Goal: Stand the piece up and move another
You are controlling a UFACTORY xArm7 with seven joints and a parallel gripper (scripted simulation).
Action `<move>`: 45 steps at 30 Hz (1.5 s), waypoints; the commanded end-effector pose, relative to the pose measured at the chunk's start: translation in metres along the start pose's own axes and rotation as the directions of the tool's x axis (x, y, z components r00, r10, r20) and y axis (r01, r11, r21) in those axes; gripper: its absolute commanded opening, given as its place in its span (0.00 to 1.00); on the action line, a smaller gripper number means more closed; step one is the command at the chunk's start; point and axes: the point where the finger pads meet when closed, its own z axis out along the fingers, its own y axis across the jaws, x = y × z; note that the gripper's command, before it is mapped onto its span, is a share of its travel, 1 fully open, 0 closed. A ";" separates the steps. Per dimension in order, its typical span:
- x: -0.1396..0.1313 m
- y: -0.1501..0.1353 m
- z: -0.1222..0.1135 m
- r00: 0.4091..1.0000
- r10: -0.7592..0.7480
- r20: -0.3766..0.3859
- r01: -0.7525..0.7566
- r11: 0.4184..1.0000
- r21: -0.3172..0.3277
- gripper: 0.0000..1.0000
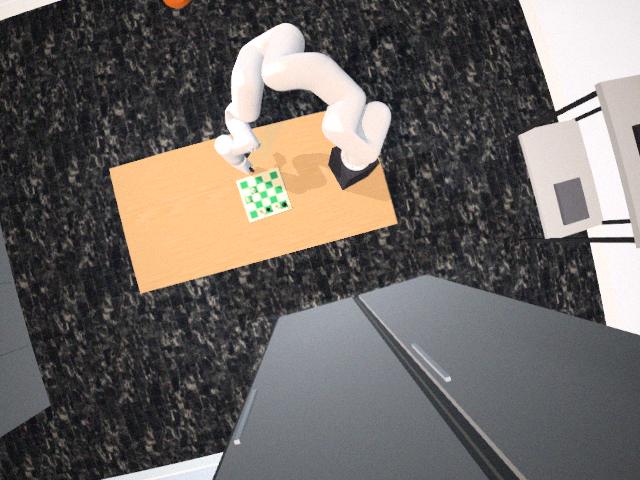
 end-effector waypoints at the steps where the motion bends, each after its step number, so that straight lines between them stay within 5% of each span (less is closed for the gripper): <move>1: -0.001 -0.002 -0.001 1.000 0.000 0.002 0.000 1.000 0.004 0.00; 41: -0.001 -0.002 -0.001 1.000 0.000 0.002 0.000 1.000 0.004 0.00; 45: -0.001 -0.002 -0.001 1.000 0.000 0.002 0.000 1.000 0.004 0.17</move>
